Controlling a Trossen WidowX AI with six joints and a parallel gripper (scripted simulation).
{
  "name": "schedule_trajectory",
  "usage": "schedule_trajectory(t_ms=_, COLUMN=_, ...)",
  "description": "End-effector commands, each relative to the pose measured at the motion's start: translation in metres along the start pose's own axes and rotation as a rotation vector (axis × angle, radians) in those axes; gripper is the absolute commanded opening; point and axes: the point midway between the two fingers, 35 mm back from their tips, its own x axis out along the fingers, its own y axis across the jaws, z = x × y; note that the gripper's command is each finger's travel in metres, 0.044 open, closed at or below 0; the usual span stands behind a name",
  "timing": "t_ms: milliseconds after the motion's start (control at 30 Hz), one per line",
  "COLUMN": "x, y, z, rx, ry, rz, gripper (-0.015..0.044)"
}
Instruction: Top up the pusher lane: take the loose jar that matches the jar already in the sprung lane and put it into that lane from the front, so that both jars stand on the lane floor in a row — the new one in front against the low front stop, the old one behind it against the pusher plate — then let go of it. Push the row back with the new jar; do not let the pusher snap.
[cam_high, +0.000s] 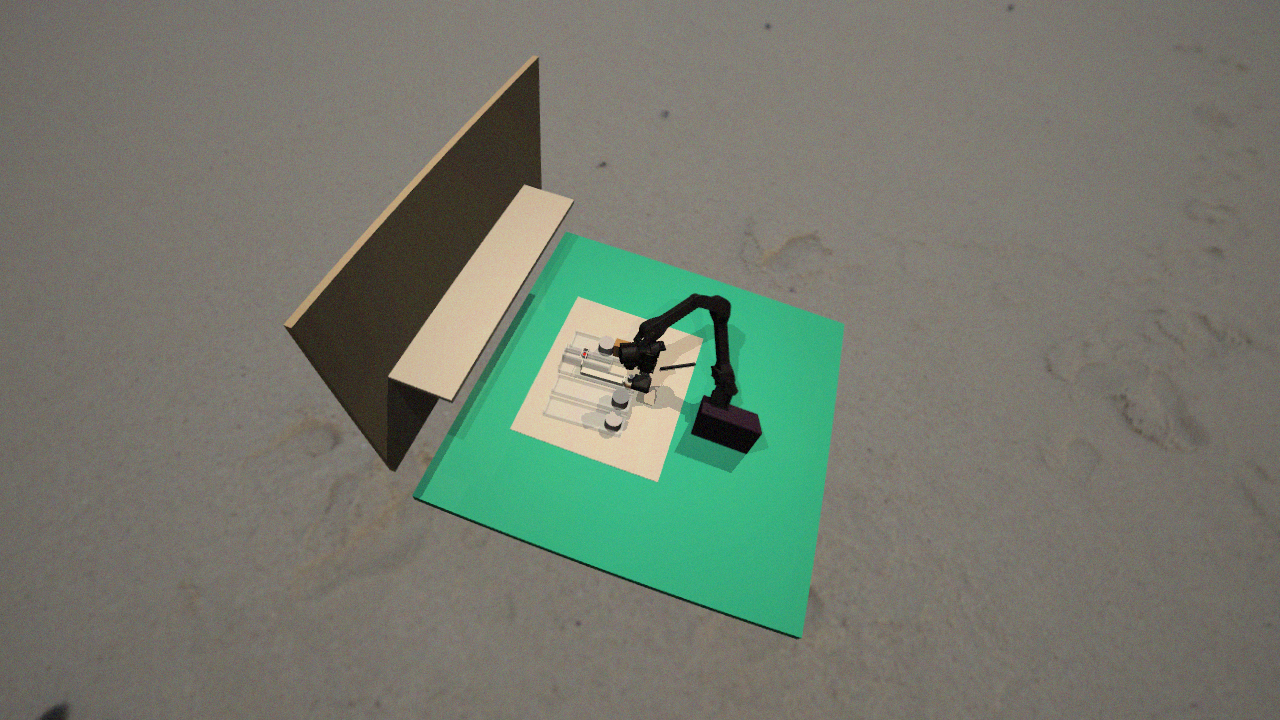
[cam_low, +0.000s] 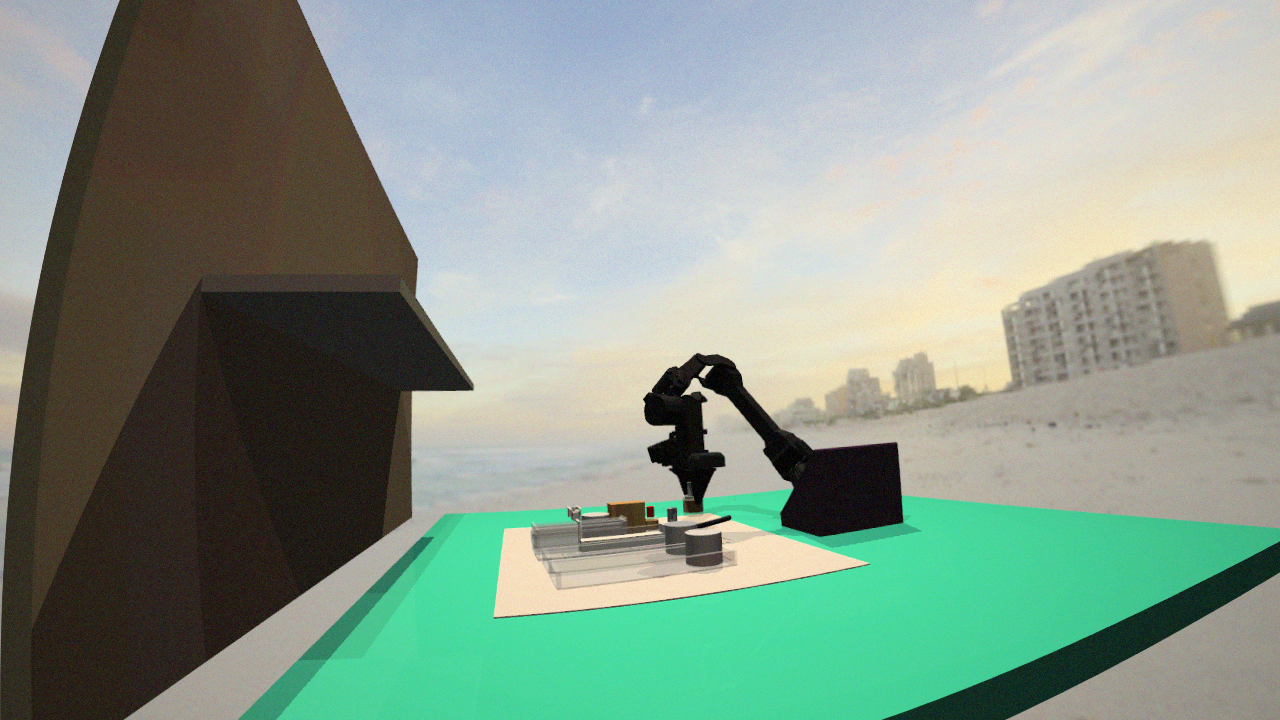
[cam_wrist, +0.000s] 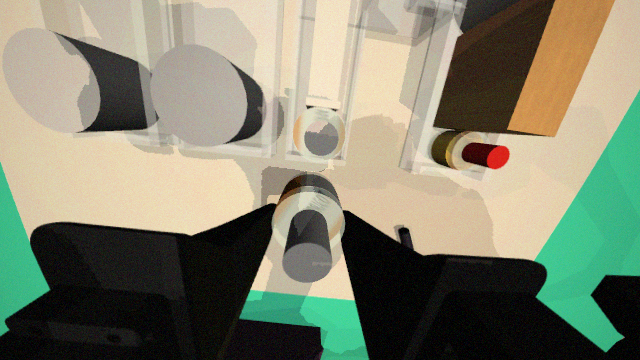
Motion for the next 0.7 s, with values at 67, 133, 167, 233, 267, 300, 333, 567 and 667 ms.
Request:
schedule_trajectory(t_ms=67, x=0.010, y=-0.002, z=0.000, rx=-0.010, ry=-0.006, rz=-0.005, gripper=0.0000)
schedule_trajectory(t_ms=133, x=0.016, y=-0.003, z=0.000, rx=-0.010, ry=-0.006, rz=-0.005, gripper=0.0000)
schedule_trajectory(t_ms=167, x=0.020, y=-0.003, z=0.000, rx=-0.010, ry=-0.006, rz=-0.005, gripper=0.0000)
schedule_trajectory(t_ms=233, x=0.024, y=-0.003, z=-0.001, rx=-0.010, ry=-0.006, rz=-0.006, gripper=0.0000)
schedule_trajectory(t_ms=267, x=0.025, y=-0.003, z=-0.001, rx=-0.010, ry=-0.006, rz=-0.006, gripper=0.0000)
schedule_trajectory(t_ms=300, x=0.025, y=-0.003, z=-0.001, rx=-0.010, ry=-0.006, rz=-0.006, gripper=0.0000)
schedule_trajectory(t_ms=333, x=0.025, y=-0.003, z=-0.001, rx=-0.010, ry=-0.006, rz=-0.006, gripper=0.0000)
schedule_trajectory(t_ms=567, x=0.025, y=-0.003, z=0.002, rx=-0.010, ry=-0.006, rz=-0.006, gripper=0.0000)
schedule_trajectory(t_ms=667, x=0.025, y=-0.003, z=0.003, rx=-0.010, ry=-0.006, rz=-0.006, gripper=0.0000)
